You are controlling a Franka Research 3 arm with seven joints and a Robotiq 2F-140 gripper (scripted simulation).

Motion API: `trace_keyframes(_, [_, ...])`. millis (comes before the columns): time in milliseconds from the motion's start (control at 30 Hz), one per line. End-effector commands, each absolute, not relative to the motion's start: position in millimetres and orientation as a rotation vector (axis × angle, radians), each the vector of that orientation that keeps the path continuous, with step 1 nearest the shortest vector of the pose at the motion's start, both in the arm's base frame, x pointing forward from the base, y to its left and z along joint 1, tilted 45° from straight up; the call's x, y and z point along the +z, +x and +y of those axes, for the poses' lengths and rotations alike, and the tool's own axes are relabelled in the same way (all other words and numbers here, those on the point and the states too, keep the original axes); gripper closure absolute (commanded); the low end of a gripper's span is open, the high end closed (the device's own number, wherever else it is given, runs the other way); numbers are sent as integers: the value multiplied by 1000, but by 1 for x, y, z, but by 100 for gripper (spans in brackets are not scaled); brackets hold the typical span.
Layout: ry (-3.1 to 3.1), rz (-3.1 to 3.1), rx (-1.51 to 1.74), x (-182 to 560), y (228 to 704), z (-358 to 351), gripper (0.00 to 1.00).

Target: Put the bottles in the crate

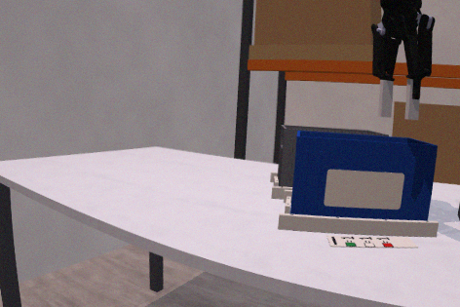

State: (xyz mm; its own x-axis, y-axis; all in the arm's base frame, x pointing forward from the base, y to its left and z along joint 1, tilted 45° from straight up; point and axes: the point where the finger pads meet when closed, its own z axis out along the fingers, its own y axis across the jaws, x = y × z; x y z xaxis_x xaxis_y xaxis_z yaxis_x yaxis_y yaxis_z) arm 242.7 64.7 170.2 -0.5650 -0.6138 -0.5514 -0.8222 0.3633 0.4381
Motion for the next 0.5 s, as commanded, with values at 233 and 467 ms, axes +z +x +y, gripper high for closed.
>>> trace_keyframes(233, [-980, 2556, 1089, 172, 243, 67, 62])
trace_keyframes(467, [-855, 2635, 1118, 172, 243, 67, 62])
